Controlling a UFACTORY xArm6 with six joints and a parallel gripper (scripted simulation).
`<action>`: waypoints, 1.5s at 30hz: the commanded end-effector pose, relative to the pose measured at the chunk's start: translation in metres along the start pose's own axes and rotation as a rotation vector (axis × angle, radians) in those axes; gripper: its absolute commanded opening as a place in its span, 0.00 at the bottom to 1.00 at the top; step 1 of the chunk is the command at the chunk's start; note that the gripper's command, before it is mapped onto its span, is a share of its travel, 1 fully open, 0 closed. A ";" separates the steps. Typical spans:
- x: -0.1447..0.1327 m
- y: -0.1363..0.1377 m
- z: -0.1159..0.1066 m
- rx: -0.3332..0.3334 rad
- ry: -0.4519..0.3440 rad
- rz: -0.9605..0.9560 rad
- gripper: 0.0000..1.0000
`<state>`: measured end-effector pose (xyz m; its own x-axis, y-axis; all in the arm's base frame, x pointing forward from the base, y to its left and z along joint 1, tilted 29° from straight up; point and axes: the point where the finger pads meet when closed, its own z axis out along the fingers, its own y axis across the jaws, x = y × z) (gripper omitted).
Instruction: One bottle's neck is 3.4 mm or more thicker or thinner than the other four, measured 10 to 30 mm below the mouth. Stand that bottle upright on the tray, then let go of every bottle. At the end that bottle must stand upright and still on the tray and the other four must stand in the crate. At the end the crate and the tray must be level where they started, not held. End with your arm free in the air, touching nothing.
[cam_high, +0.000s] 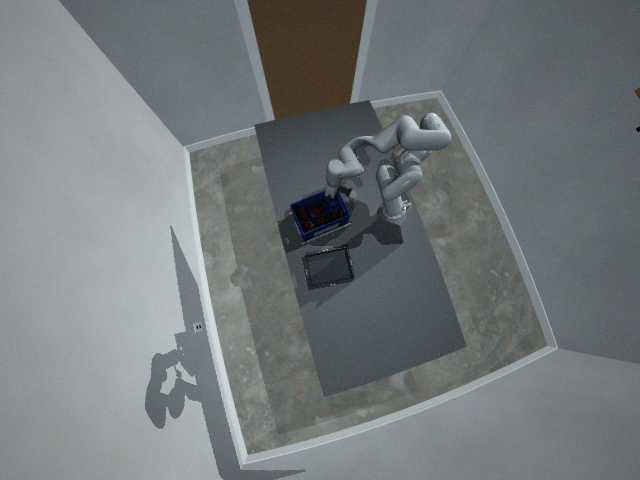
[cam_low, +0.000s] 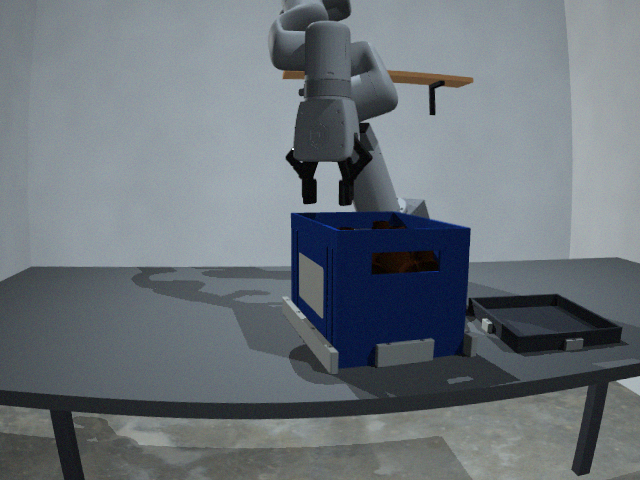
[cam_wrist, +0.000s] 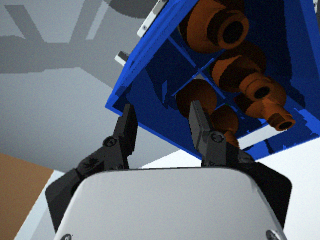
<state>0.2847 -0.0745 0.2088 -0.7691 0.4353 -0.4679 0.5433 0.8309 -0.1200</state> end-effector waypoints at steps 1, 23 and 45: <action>-0.001 0.000 0.003 -0.001 -0.002 0.001 0.65; -0.001 0.000 0.009 -0.001 -0.002 0.001 0.65; -0.002 0.000 0.009 -0.001 -0.002 0.001 0.65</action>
<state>0.2887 -0.0782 0.2010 -0.7694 0.4355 -0.4674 0.5433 0.8309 -0.1203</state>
